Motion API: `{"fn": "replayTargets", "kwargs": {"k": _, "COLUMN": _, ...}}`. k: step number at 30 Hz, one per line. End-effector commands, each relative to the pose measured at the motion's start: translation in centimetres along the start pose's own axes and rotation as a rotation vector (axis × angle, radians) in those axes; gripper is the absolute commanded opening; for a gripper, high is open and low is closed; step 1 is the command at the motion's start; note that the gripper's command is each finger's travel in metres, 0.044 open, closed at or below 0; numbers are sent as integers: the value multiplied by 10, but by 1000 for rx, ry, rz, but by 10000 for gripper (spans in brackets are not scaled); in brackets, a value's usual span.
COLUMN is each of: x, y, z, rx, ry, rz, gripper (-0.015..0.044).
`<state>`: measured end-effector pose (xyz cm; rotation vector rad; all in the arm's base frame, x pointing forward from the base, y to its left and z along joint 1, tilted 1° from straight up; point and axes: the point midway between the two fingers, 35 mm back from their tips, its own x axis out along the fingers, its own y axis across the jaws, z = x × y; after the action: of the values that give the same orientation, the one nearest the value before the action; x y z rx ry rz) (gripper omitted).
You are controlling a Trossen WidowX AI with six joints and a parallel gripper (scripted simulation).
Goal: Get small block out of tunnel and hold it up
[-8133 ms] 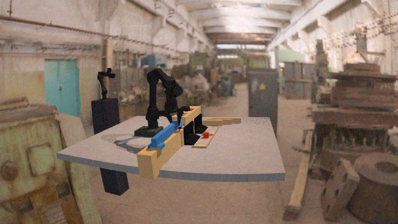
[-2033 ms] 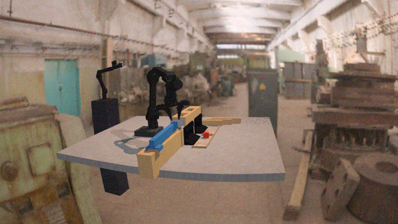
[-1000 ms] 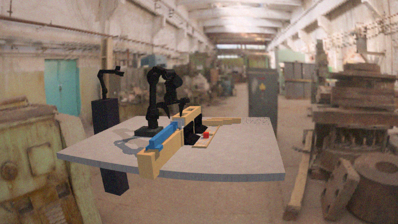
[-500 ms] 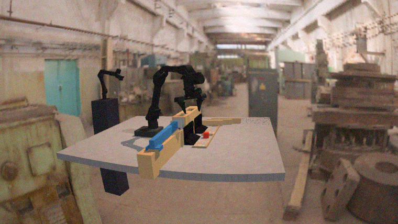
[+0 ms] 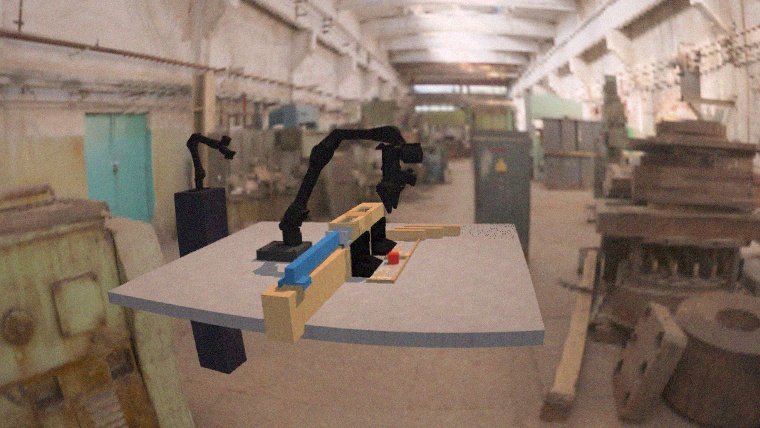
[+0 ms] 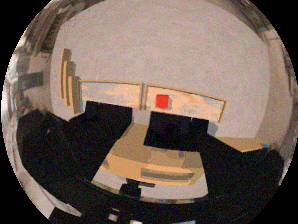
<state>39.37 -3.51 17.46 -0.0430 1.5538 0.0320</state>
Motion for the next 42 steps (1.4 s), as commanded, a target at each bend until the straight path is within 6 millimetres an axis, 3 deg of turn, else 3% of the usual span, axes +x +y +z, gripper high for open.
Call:
{"fn": "replayTargets", "kwargs": {"k": 1, "x": 3, "y": 0, "z": 2, "rx": -13, "ry": 2, "rz": -1, "gripper": 440}}
{"fn": "replayTargets", "kwargs": {"k": 42, "x": 70, "y": -2, "z": 13, "rx": -13, "ry": 1, "rz": -2, "gripper": 440}}
